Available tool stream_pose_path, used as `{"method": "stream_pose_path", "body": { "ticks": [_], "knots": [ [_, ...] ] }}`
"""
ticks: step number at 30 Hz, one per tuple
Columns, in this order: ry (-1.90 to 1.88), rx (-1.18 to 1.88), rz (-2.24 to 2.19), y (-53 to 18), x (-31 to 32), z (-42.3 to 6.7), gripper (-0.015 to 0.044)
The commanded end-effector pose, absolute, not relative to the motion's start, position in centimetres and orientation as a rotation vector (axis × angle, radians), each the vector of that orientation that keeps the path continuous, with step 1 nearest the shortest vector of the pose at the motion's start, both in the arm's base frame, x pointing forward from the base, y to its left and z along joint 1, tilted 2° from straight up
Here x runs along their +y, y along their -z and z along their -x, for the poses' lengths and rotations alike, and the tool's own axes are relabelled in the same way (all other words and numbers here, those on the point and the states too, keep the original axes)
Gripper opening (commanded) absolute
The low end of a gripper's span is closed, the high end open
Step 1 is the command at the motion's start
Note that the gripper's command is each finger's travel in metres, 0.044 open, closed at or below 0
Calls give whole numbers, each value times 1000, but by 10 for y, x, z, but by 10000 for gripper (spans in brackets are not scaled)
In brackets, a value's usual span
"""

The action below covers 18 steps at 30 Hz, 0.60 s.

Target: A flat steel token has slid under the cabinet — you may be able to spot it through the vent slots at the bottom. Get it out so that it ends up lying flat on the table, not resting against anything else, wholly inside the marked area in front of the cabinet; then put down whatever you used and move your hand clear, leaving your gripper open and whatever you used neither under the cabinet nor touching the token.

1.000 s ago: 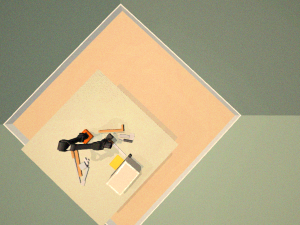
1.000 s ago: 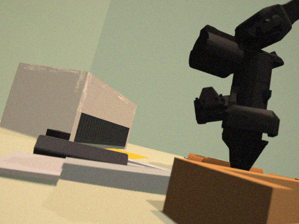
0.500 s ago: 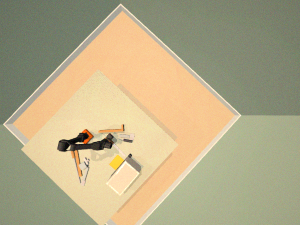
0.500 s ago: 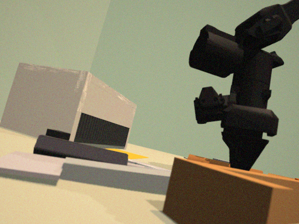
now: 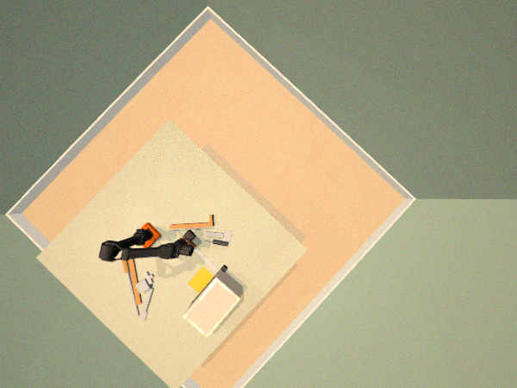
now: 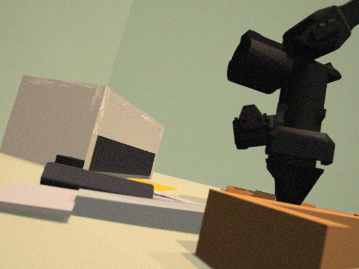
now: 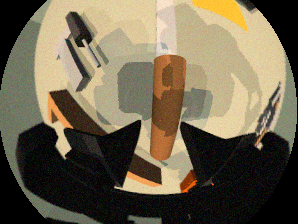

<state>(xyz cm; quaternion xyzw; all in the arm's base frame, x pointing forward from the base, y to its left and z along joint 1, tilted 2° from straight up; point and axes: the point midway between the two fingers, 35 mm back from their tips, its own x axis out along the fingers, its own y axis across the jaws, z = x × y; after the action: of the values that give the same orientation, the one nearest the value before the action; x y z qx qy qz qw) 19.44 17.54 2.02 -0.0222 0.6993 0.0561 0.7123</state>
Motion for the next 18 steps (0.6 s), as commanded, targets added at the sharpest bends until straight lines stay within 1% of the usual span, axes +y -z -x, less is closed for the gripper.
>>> {"method": "stream_pose_path", "body": {
  "ticks": [1, 3, 7, 16, 18],
  "knots": [
    [-121, 1553, 51, -17, 174, -191, 270],
    [-121, 1553, 52, -16, 173, -190, 270],
    [-128, 1549, 51, -19, 175, -193, 165],
    [-128, 1549, 51, -19, 175, -193, 105],
    [-128, 1549, 51, -19, 175, -193, 52]
  ]
}}
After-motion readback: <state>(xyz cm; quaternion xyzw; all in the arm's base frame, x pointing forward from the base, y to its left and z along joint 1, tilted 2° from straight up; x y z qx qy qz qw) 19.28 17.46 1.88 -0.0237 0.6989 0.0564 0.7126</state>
